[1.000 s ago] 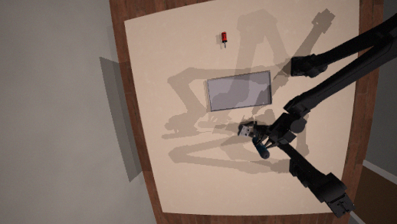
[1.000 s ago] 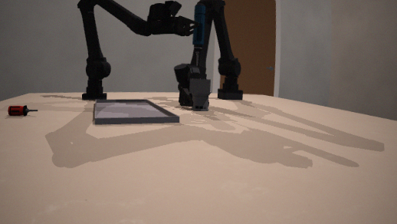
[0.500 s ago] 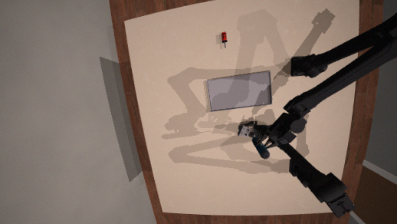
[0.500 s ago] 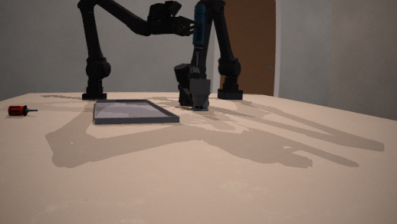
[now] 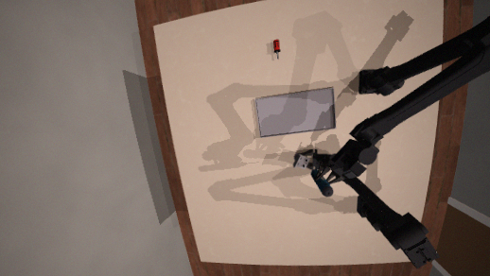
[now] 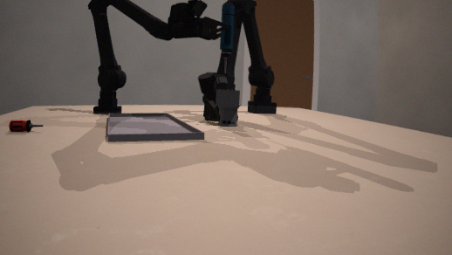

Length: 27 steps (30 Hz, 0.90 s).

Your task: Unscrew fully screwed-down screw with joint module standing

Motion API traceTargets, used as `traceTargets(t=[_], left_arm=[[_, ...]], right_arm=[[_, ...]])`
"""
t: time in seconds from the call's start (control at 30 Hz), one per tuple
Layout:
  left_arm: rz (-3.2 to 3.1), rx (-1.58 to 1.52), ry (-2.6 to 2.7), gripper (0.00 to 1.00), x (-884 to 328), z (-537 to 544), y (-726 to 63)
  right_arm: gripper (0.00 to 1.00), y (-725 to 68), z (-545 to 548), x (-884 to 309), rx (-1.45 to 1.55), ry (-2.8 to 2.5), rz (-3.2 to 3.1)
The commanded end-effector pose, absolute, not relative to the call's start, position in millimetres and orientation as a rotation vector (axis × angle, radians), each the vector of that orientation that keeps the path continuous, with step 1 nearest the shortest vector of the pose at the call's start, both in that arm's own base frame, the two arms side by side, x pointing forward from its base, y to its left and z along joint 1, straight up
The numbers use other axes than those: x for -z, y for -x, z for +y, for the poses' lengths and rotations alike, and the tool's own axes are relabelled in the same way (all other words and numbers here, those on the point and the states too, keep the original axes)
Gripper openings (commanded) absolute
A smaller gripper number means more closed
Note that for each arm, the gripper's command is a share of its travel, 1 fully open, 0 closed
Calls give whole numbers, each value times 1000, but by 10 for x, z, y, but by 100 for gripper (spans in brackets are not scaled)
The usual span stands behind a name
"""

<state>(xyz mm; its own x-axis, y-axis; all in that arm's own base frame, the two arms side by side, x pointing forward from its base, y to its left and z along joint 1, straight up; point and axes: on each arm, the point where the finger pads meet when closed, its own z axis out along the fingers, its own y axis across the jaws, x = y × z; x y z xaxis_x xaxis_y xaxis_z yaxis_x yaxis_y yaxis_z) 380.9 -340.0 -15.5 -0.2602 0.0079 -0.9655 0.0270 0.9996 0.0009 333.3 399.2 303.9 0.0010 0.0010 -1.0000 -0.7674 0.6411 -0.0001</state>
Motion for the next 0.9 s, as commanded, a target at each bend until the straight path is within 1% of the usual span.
traceTargets(t=[0.0, 0.87], left_arm=[[1835, 19, -44, 59, 247, -3424, -3744], [1835, 19, -44, 59, 247, -3424, -3744]], right_arm=[[42, -3483, 4071, -3813, -723, 599, 1319], [42, -3472, 4060, -3808, -723, 600, 1321]])
